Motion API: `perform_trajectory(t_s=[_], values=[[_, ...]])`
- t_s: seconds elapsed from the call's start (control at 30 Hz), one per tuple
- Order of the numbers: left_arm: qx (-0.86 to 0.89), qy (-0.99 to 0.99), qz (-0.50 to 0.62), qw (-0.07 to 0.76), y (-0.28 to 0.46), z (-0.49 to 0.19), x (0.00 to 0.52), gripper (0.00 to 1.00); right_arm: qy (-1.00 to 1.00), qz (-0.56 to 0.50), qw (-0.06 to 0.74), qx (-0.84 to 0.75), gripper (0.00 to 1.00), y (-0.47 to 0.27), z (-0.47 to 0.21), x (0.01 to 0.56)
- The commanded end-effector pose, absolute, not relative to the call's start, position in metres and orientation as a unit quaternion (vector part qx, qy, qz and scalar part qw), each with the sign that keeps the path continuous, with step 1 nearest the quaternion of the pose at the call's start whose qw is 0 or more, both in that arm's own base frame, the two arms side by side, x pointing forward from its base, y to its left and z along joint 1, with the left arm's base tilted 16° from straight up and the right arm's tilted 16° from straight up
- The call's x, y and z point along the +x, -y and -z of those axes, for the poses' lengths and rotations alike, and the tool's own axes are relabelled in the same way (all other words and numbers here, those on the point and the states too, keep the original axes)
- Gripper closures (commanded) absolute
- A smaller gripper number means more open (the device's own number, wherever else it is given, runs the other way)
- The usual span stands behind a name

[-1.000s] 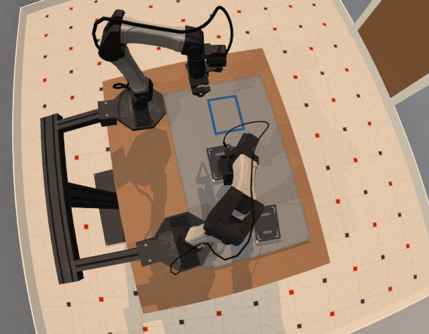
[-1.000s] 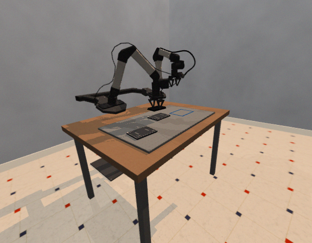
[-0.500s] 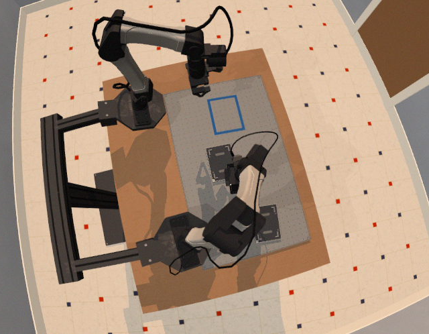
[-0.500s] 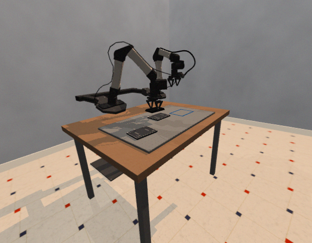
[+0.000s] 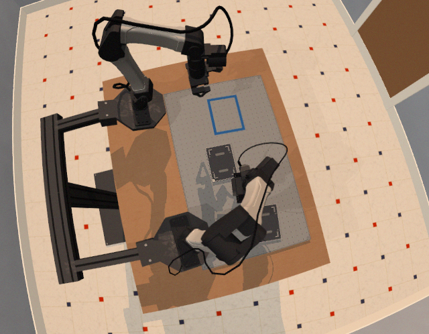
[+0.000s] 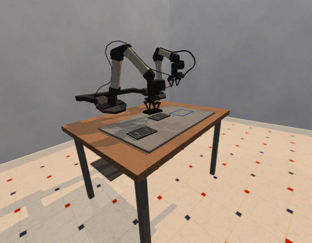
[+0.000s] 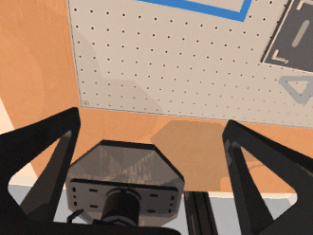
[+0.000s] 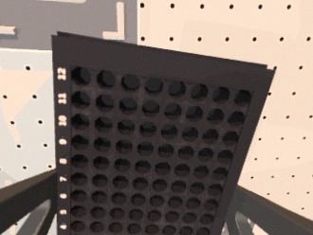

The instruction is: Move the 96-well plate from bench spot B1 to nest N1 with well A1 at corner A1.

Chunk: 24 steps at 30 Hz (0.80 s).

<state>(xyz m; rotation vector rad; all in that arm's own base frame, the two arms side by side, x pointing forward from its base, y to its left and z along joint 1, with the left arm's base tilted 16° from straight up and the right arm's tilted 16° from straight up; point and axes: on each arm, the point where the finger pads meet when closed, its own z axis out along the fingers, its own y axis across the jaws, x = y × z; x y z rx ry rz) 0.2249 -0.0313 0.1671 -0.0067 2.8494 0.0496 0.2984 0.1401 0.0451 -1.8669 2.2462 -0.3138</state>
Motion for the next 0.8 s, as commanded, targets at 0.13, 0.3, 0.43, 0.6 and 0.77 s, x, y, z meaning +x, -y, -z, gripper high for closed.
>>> perform_trajectory(t_s=[0.13, 0.3, 0.43, 0.6, 0.77], values=[[0.001, -0.989, -0.014, 0.147, 0.032, -0.169, 0.225, 0.00, -0.753, 0.102, 0.107, -0.642, 1.00, -0.119, -0.049, 0.301], [0.001, -0.989, -0.014, 0.147, 0.032, -0.169, 0.225, 0.00, -0.753, 0.103, 0.107, -0.642, 1.00, -0.103, -0.051, 0.306], [0.001, -0.989, -0.014, 0.147, 0.032, -0.169, 0.225, 0.00, -0.752, 0.103, 0.106, -0.642, 1.00, -0.091, -0.052, 0.310], [0.001, -0.989, -0.014, 0.147, 0.032, -0.169, 0.225, 0.00, -0.752, 0.103, 0.105, -0.642, 1.00, -0.081, -0.053, 0.312], [0.001, -0.989, -0.014, 0.147, 0.032, -0.169, 0.225, 0.00, -0.752, 0.102, 0.102, -0.643, 1.00, -0.065, -0.055, 0.317]])
